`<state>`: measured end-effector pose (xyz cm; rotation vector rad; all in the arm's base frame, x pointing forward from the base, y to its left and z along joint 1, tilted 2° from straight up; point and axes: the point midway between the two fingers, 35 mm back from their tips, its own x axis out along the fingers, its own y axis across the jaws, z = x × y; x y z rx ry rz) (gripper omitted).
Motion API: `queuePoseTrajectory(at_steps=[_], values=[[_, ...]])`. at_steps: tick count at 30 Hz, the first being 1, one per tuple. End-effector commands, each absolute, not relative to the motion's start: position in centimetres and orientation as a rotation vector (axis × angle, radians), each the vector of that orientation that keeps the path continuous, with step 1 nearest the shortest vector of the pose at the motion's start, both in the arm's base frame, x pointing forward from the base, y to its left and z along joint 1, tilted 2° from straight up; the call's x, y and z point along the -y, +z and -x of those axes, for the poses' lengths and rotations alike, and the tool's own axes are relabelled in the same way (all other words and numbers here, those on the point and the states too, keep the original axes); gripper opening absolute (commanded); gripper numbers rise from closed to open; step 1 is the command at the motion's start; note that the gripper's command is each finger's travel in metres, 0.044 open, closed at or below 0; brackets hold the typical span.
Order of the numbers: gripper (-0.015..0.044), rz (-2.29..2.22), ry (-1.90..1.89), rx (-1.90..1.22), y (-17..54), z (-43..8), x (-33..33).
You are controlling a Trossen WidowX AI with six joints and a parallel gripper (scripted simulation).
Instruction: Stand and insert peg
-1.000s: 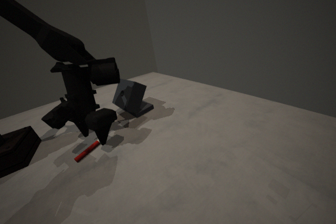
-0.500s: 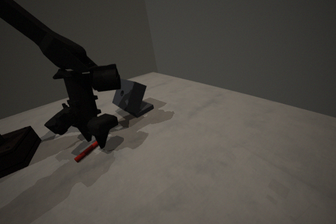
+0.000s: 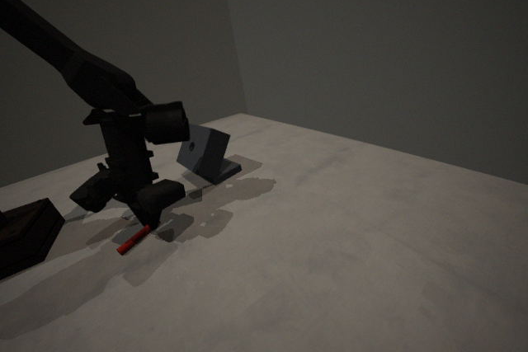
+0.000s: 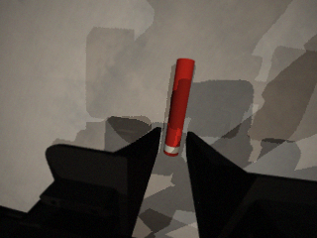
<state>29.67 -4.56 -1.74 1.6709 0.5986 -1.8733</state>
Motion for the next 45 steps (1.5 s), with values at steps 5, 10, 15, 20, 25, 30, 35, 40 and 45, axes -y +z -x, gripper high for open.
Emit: queuePoseTrajectory(at_steps=[5, 10, 15, 20, 25, 30, 35, 40, 45], values=[[0.0083, -1.677, -1.876, -0.595, -1.8, -29.7, 4.5], [0.0050, -1.677, -1.876, -0.595, -1.8, -29.7, 4.5], [0.0049, -1.678, -1.874, -0.597, -1.8, -29.7, 4.5], [0.0049, -1.714, -1.843, -0.615, -1.5, -29.5, 4.7], [0.0049, -1.757, -1.810, -0.632, -1.2, -29.4, 4.8], [0.0049, -1.800, -1.776, -0.649, -0.9, -29.2, 4.9], [0.0049, -1.843, -1.742, -0.666, -0.7, -29.1, 5.1], [0.0049, -1.885, -1.706, -0.683, -0.4, -28.9, 5.2], [0.0049, -1.927, -1.670, -0.699, -0.2, -28.7, 5.4]])
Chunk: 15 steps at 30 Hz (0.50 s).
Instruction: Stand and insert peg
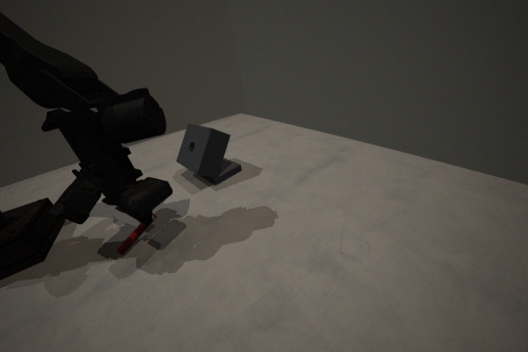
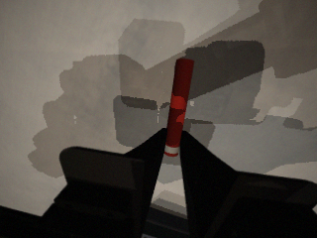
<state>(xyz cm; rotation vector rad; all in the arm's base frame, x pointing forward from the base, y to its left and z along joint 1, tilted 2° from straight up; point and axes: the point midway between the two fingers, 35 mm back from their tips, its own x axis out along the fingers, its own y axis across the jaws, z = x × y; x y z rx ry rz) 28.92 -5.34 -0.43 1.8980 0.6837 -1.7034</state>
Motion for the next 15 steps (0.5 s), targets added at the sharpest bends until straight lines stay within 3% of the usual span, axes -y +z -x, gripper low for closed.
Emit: queuePoseTrajectory(at_steps=[1, 15], values=[[0.0049, -1.935, -1.663, -0.702, -0.16, -28.68, 5.41], [0.0049, -2.048, -1.556, -0.747, 0.44, -28.13, 5.90]])
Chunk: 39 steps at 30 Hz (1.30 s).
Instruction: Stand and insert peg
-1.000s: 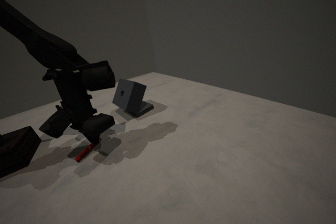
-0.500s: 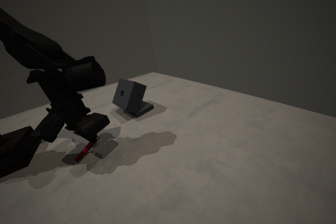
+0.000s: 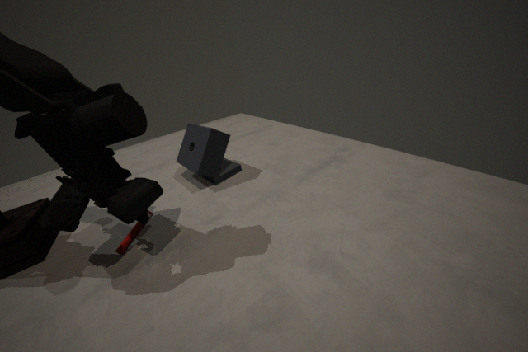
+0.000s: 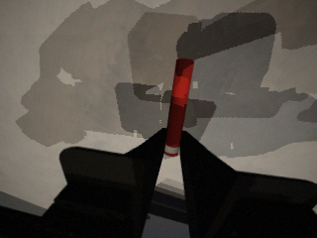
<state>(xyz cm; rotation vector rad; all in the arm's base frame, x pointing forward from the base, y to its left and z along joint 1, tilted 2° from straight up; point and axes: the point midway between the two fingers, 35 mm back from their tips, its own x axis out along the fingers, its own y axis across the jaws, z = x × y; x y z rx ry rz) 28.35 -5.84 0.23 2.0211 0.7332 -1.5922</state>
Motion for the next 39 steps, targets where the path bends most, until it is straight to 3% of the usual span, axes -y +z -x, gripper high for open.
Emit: queuePoseTrajectory(at_steps=[1, 39], values=[[0.0049, -2.056, -1.549, -0.751, 0.5, -28.1, 5.9], [0.0049, -2.338, -1.225, -0.864, 1.6, -26.3, 7.5]])
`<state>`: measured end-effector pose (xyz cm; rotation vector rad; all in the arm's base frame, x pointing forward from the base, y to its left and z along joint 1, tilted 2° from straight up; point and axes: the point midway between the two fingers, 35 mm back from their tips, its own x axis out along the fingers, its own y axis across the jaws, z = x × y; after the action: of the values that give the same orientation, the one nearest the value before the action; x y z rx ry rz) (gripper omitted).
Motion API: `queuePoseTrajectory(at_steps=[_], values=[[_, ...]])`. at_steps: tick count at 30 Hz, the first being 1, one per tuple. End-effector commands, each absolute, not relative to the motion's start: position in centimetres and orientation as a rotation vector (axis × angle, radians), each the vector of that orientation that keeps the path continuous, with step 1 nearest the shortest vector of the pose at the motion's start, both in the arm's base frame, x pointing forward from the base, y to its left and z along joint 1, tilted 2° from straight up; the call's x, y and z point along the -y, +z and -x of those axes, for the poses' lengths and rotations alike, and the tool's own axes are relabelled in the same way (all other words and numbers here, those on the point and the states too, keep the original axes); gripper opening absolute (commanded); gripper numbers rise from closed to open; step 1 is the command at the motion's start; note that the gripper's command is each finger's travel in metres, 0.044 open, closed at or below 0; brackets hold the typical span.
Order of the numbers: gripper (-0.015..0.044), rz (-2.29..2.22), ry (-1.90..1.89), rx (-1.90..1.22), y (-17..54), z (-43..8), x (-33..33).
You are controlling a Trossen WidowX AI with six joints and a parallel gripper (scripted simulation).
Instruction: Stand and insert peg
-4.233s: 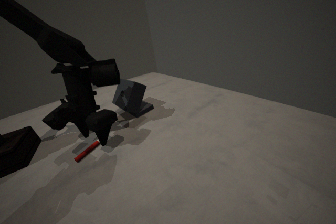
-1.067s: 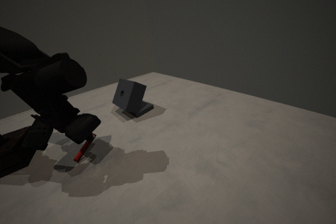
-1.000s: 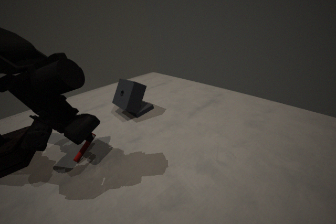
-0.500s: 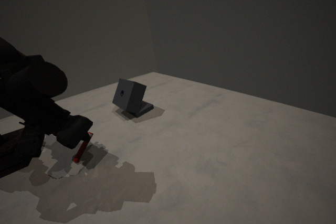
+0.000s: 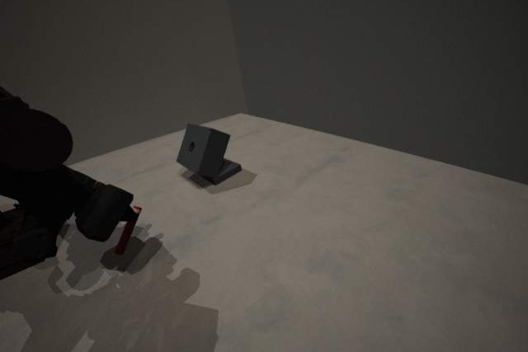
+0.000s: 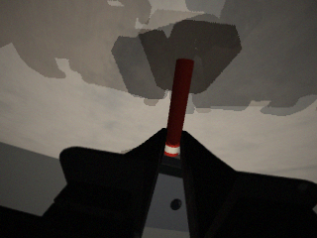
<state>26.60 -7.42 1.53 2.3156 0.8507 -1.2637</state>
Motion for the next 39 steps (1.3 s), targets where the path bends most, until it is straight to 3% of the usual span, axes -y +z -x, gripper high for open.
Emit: queuePoseTrajectory(at_steps=[1, 39], values=[[0.0049, -2.344, -1.216, -0.867, 1.6, -26.3, 7.5], [0.0049, -2.585, -0.844, -0.966, 1.9, -24.3, 9.2]])
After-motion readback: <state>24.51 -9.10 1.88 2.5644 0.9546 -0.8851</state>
